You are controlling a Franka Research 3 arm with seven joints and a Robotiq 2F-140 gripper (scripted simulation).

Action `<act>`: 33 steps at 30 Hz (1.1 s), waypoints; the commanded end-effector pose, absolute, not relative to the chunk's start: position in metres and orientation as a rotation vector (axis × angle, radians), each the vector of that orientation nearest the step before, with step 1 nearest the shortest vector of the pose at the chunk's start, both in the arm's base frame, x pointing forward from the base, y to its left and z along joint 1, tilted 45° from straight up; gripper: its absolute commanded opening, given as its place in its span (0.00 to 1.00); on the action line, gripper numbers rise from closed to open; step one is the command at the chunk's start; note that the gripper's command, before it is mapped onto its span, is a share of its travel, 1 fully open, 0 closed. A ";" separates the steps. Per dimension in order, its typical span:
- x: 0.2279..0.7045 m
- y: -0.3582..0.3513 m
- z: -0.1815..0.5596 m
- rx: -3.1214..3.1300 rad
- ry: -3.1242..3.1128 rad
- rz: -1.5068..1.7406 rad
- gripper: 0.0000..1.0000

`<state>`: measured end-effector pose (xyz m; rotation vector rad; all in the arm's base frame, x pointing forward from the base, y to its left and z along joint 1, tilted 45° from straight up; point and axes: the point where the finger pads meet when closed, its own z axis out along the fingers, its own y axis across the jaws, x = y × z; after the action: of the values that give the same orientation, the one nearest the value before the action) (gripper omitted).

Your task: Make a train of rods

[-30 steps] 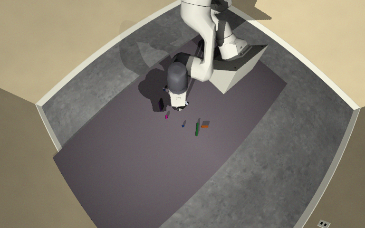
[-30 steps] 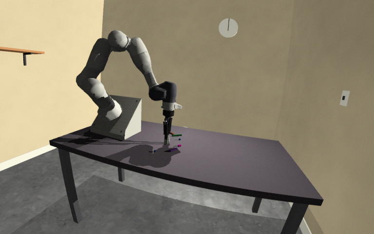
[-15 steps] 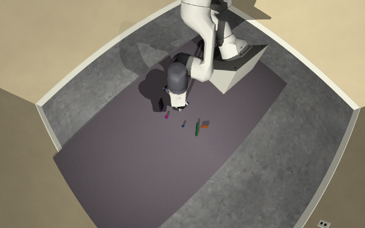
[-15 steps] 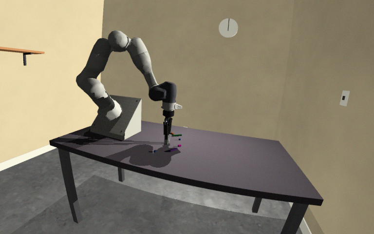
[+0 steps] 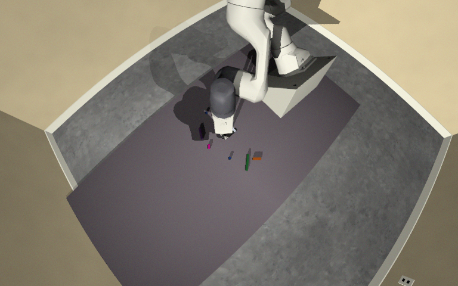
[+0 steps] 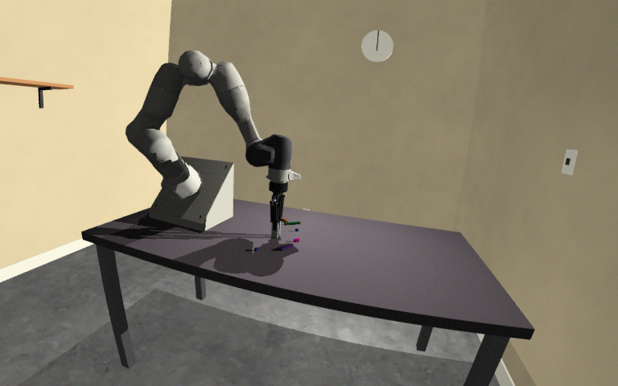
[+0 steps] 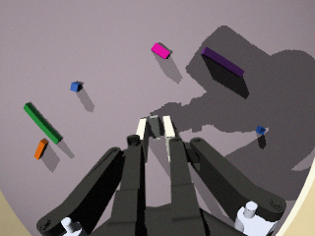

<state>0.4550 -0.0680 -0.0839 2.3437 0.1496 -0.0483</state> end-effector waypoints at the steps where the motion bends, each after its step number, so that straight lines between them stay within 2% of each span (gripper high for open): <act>1: 0.456 -0.067 -0.085 2.344 0.159 -0.048 0.15; 9: 0.456 -0.067 -0.085 2.344 0.159 -0.048 0.15; 10: 0.456 -0.067 -0.085 2.344 0.159 -0.048 0.03; 33: 0.456 -0.067 -0.085 2.344 0.159 -0.048 0.03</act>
<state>0.4552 -0.0678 -0.0839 2.3439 0.1499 -0.0479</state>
